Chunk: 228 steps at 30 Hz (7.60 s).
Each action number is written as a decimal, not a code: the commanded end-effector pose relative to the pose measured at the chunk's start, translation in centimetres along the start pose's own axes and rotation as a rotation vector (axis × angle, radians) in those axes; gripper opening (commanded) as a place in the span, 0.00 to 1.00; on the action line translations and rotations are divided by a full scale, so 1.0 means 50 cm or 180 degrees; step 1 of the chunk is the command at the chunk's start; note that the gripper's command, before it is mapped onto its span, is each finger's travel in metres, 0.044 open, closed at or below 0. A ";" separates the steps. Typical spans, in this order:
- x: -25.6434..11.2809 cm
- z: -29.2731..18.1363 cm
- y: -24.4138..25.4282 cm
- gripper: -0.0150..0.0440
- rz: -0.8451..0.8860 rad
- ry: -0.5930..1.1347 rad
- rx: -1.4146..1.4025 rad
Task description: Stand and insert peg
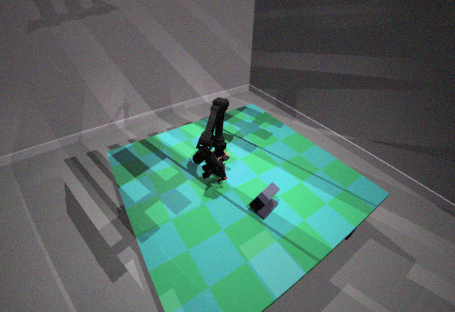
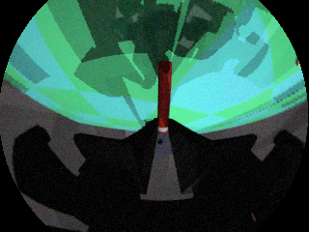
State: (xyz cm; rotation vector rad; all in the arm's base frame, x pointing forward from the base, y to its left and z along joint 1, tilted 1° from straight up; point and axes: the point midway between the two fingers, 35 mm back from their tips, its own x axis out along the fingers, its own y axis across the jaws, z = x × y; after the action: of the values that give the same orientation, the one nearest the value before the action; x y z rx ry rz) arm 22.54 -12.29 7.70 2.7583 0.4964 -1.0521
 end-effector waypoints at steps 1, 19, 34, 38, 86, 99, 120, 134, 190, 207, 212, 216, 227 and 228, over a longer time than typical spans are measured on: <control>-0.004 0.003 -0.002 0.34 0.0000 0.0117 -0.0008; -0.024 0.018 -0.002 0.34 -0.0002 0.0608 -0.0006; -0.038 0.033 -0.002 0.34 -0.0003 0.1017 -0.0003; -0.041 0.037 -0.002 0.34 -0.0003 0.1126 -0.0003; -0.051 0.065 -0.003 0.34 0.0009 0.1574 -0.0023; -0.055 0.070 -0.002 0.34 0.0029 0.1584 -0.0050; -0.060 0.079 -0.001 0.34 0.0079 0.1612 -0.0141; -0.064 0.083 0.000 0.34 0.0108 0.1631 -0.0192; -0.076 0.098 0.007 0.34 0.0196 0.1705 -0.0300; -0.078 0.101 0.010 0.34 0.0213 0.1727 -0.0303; -0.079 0.102 0.011 0.34 0.0217 0.1732 -0.0303; -0.080 0.103 0.011 0.34 0.0220 0.1737 -0.0301; -0.081 0.104 0.013 0.34 0.0227 0.1749 -0.0295; -0.081 0.104 0.013 0.34 0.0228 0.1750 -0.0295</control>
State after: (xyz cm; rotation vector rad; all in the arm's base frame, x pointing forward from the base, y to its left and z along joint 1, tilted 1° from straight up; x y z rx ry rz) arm 16.76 -15.14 6.75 2.9320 0.4856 -0.2301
